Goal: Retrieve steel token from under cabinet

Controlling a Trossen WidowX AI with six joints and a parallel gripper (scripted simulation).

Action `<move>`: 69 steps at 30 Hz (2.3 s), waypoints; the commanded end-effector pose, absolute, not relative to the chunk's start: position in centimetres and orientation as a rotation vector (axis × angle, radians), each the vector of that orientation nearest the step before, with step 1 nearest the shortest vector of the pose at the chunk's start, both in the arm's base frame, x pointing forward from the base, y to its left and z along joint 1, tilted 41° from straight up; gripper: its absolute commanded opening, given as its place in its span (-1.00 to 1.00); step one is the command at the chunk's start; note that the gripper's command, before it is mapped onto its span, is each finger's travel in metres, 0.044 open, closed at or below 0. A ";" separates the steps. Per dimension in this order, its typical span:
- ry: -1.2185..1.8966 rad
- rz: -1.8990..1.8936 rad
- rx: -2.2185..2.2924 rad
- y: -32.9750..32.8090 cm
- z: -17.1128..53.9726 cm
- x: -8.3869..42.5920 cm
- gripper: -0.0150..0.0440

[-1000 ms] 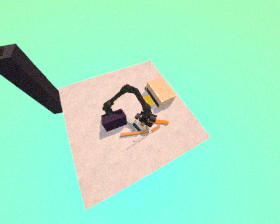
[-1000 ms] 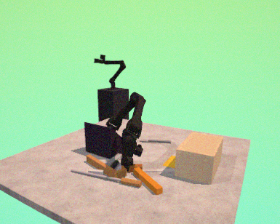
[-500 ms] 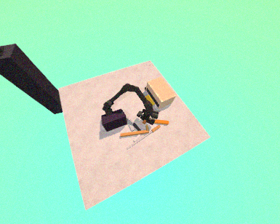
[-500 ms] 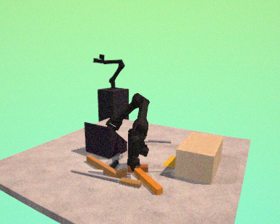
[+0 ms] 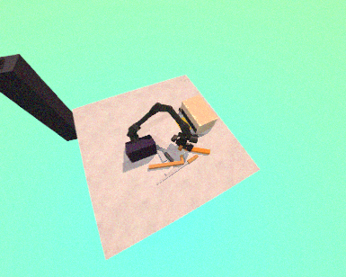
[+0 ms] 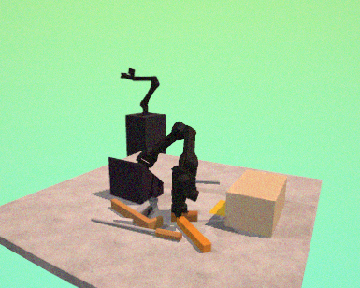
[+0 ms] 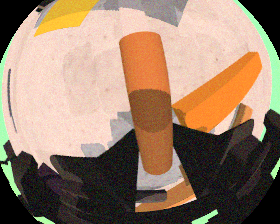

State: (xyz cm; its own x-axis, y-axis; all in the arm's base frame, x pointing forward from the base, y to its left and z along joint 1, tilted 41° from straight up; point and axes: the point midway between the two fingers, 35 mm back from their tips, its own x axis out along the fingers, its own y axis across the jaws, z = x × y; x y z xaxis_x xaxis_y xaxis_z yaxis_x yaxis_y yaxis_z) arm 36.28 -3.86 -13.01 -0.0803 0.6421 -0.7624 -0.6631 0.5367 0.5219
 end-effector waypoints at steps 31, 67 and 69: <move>1.239 1.085 -0.021 -1.1 -11.0 38.5 -0.49; 1.240 1.087 -0.019 0.8 -9.3 36.2 -0.49; 1.240 1.087 -0.019 0.9 -9.2 36.0 -0.49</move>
State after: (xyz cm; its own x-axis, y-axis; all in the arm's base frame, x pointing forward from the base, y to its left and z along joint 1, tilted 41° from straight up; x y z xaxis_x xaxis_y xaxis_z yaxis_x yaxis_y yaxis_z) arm 36.33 0.37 -9.55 -0.0772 0.6411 -0.7636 -0.6633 0.5387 0.5194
